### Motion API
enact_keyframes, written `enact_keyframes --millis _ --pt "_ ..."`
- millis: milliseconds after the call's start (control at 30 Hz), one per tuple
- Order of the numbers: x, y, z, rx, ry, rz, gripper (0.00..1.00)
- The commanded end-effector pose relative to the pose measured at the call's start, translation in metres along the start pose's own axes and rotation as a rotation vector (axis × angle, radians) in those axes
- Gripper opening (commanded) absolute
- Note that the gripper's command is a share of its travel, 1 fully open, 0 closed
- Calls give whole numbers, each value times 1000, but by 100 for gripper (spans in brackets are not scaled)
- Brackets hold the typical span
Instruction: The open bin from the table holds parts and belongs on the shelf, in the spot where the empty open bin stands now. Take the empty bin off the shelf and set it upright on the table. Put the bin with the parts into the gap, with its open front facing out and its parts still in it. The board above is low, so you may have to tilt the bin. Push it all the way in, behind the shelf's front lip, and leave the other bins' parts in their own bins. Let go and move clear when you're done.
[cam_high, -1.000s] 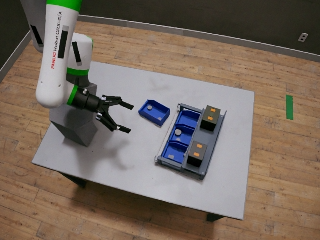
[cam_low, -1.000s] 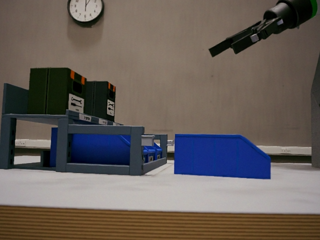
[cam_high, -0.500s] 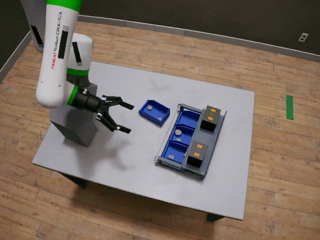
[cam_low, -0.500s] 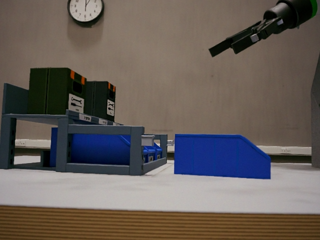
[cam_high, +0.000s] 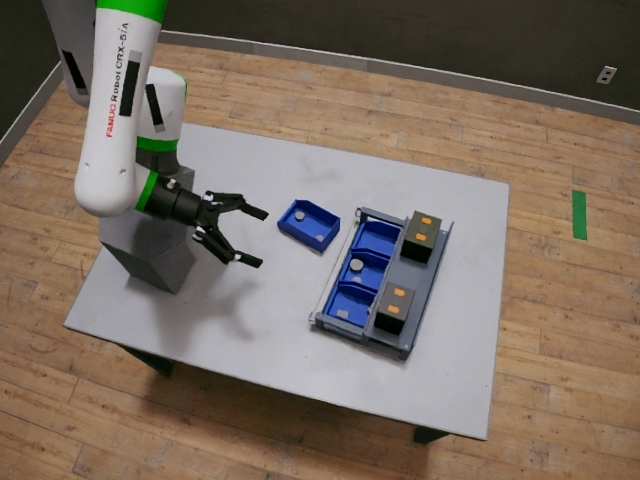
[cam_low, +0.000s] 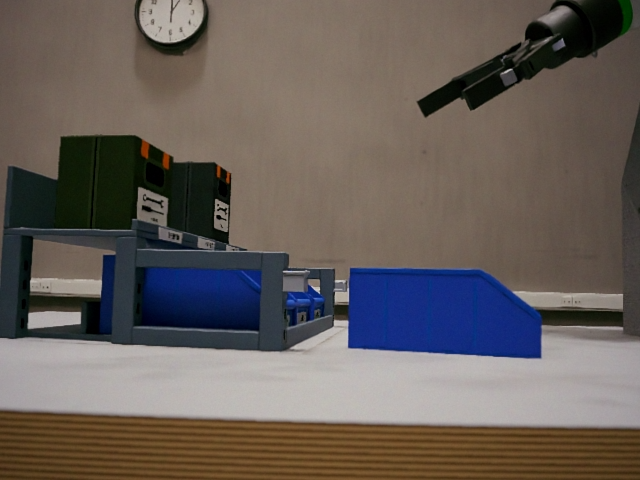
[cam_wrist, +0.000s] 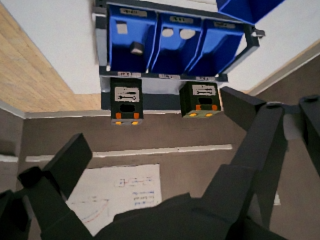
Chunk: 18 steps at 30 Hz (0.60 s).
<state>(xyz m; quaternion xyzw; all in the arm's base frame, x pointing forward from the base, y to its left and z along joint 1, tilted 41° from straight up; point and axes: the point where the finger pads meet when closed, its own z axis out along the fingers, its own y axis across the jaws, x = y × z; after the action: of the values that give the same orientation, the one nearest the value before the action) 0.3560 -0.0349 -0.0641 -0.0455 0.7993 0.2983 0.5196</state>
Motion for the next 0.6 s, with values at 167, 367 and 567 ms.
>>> enact_keyframes --millis 167,367,567 --pt "5 1 4 -14 31 19 100" --pt "13 3 12 -35 90 53 100" --pt "23 6 23 -56 172 98 100"
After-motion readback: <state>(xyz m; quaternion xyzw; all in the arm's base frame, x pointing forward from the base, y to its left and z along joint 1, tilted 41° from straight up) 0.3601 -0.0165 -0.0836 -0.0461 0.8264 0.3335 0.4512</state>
